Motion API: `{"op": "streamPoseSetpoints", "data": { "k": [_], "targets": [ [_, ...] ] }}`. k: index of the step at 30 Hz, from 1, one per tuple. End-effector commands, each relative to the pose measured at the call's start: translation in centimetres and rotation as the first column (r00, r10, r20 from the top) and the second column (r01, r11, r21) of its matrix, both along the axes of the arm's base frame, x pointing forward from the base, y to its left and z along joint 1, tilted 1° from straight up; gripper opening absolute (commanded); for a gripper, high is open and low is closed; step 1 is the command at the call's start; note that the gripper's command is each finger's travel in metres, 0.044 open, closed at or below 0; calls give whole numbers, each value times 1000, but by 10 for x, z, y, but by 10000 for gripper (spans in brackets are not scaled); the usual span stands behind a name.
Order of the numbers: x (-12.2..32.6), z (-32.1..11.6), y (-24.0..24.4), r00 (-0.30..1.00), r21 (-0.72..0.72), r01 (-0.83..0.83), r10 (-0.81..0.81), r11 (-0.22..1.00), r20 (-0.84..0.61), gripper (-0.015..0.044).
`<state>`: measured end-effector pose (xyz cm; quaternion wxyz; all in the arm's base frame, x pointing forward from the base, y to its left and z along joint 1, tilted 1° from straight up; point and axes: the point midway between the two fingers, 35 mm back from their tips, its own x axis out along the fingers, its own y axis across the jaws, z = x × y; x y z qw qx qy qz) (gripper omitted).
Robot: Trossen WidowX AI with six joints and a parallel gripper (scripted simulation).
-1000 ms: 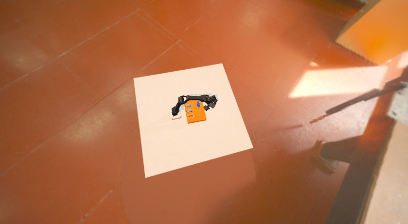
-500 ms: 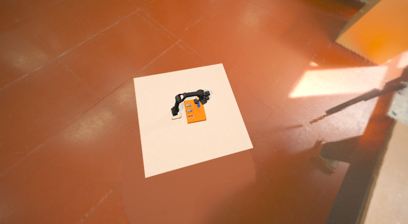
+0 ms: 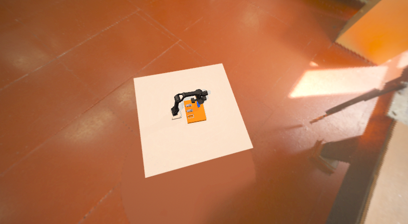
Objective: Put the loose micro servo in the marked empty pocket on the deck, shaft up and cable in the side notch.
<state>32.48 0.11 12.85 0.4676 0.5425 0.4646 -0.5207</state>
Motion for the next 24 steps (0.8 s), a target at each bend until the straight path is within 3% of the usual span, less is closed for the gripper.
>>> {"op": "streamPoseSetpoints", "data": {
  "k": [1,17,24],
  "targets": [
    [0,-8,1,1000,4,4,-3,1000,-2,440],
    [0,-28,1,1000,4,4,-3,1000,-2,440],
    [0,-28,1,1000,4,4,-3,1000,-2,256]
  ]
}}
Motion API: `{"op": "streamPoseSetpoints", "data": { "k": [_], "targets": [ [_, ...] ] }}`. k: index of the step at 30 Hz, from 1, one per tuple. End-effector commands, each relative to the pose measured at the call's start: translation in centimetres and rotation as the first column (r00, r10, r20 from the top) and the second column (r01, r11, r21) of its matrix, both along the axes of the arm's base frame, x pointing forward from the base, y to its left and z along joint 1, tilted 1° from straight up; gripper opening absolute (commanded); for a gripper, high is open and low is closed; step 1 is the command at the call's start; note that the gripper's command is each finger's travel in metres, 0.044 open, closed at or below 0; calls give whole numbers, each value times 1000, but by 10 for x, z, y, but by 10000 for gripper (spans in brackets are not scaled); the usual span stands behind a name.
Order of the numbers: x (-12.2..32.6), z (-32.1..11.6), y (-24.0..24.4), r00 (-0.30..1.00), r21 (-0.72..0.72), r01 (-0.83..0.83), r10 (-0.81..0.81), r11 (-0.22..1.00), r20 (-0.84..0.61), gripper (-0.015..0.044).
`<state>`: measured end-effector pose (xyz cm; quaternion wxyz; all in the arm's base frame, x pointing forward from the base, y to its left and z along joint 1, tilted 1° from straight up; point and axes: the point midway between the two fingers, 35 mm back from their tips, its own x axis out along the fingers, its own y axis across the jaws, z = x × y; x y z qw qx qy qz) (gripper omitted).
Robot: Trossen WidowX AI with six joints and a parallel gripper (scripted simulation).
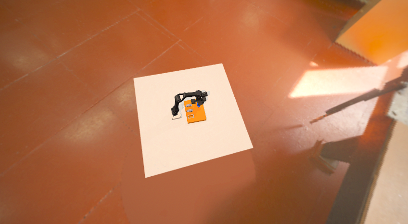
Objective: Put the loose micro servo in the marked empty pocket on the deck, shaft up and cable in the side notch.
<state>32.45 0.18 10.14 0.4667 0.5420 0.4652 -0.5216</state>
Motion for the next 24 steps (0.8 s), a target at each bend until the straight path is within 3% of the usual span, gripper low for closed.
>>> {"op": "streamPoseSetpoints", "data": {
  "k": [1,5,10,14,24],
  "targets": [
    [0,-1,1,1000,4,3,-3,1000,1,230],
    [0,-1,1,1000,4,3,-3,1000,1,125],
    [0,-1,1,1000,4,3,-3,1000,1,92],
    [1,7,0,1000,4,3,-3,1000,1,0],
    [-8,29,1,1000,4,3,-3,1000,1,0]
  ]
}}
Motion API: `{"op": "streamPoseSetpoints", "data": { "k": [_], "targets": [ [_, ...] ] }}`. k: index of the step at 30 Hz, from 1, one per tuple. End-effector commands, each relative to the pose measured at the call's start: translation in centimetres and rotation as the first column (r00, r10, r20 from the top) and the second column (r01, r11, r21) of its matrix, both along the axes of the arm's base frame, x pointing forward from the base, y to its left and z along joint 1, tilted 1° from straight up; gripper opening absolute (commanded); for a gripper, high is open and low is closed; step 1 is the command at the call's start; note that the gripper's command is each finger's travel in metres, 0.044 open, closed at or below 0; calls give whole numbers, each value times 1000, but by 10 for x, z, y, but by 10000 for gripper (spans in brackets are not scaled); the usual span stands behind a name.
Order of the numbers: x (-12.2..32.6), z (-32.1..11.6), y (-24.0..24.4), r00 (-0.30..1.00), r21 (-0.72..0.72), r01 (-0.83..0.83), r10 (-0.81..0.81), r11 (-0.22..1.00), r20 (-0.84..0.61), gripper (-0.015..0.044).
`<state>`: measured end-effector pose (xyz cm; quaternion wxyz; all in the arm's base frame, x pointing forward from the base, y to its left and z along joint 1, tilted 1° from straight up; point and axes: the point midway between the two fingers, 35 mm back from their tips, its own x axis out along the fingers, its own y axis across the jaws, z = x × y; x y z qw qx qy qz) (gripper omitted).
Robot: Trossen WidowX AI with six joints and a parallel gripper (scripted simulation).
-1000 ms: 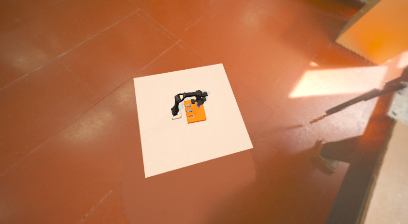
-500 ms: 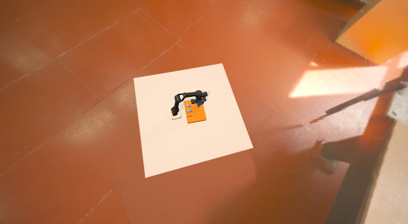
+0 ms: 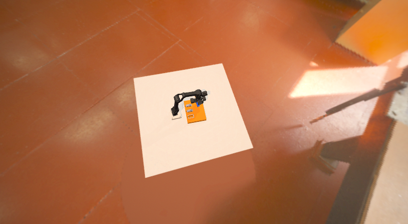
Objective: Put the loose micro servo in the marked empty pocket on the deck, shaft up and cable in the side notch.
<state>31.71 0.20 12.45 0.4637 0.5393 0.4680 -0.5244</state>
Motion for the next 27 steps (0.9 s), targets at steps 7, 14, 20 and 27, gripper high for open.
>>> {"op": "streamPoseSetpoints", "data": {
  "k": [7,14,20,27],
  "targets": [
    [-2,6,1,1000,2,3,-3,1000,12,0],
    [-13,6,2,1000,3,3,-3,1000,11,0],
    [-20,5,1,1000,2,3,-3,1000,10,0],
    [-26,5,-28,1000,0,3,-3,1000,10,0]
  ]
}}
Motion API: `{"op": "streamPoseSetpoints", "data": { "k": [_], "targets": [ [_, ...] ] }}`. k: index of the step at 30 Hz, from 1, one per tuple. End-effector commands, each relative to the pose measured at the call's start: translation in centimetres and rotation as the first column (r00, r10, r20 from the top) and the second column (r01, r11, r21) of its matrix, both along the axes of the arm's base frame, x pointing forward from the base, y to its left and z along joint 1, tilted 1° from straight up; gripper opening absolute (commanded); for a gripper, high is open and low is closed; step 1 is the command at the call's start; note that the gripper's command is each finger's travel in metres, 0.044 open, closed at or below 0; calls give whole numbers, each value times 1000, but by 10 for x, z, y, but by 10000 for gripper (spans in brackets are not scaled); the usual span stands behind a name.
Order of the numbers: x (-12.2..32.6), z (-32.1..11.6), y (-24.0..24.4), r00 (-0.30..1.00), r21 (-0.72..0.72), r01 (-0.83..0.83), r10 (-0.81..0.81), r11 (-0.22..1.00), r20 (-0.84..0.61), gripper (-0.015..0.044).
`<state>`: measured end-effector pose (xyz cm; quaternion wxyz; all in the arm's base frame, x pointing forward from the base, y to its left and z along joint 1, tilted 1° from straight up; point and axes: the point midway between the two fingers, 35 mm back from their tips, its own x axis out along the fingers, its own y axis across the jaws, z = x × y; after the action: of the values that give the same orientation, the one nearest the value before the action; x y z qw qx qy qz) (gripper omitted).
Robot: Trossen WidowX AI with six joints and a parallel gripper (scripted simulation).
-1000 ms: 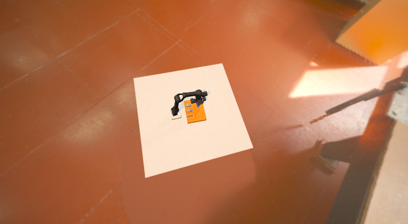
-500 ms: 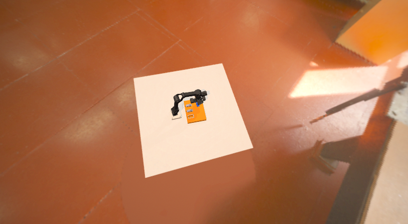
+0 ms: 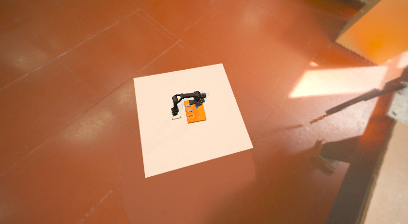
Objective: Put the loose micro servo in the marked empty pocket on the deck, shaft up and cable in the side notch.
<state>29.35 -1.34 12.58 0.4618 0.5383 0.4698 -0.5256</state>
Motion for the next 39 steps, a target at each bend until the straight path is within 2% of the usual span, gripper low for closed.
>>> {"op": "streamPoseSetpoints", "data": {
  "k": [1,21,26,30,39],
  "targets": [
    [-3,3,-18,1000,-3,3,-2,1000,15,0],
    [-22,2,-116,1000,-12,3,-2,1000,14,0],
    [-24,2,-124,1000,-13,-3,3,1000,13,0],
    [-24,2,-124,997,-14,-81,81,997,14,0],
    [-24,2,-124,925,-21,-379,379,925,15,0]
  ]
}}
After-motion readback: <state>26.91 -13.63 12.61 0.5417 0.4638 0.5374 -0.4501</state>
